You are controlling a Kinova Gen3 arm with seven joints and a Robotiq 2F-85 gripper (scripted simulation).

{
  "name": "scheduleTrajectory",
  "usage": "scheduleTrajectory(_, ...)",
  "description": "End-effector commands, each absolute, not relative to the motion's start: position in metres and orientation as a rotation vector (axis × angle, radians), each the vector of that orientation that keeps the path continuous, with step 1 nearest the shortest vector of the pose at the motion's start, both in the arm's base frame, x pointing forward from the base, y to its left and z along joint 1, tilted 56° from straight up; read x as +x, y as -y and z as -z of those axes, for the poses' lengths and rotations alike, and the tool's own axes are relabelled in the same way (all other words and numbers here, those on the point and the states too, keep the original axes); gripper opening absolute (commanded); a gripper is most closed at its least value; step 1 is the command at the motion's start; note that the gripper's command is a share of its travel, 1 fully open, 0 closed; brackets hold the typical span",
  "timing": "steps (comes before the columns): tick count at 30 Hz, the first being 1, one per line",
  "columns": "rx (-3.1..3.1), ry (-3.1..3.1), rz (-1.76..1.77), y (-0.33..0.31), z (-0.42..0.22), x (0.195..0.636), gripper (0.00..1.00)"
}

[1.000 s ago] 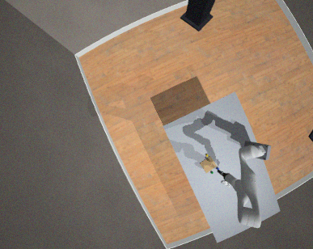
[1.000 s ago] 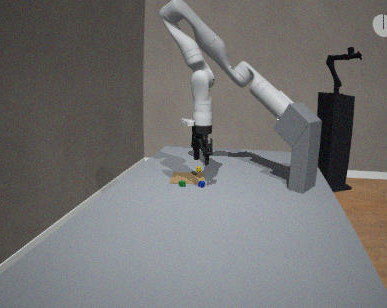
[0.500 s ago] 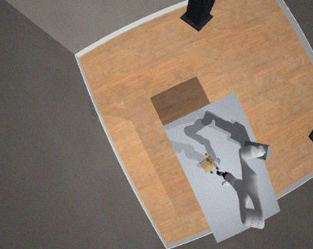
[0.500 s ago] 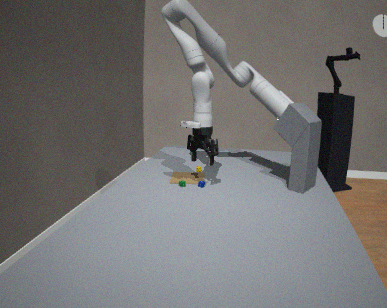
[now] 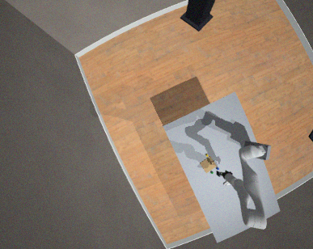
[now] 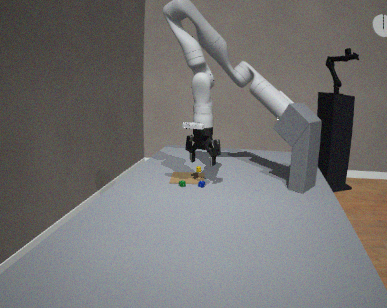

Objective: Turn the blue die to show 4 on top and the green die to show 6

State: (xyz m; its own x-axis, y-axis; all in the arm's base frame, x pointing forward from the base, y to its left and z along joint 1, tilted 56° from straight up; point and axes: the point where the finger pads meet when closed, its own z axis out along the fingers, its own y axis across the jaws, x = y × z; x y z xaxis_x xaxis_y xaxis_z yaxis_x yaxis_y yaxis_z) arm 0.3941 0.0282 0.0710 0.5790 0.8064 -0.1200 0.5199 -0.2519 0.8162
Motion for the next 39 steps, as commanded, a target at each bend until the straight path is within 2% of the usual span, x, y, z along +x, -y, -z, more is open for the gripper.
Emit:
scheduleTrajectory(1, 1.914, -1.080, -0.400, -0.0282, -0.0709, 0.3940, 1.00)
scheduleTrajectory(15, 1.900, -1.100, -0.386, -0.0276, -0.0708, 0.3939, 1.00)
scheduleTrajectory(16, 1.900, -1.100, -0.386, -0.0276, -0.0708, 0.3939, 0.35)
scheduleTrajectory(39, 1.900, -1.100, -0.386, -0.0276, -0.0708, 0.3939, 0.35)
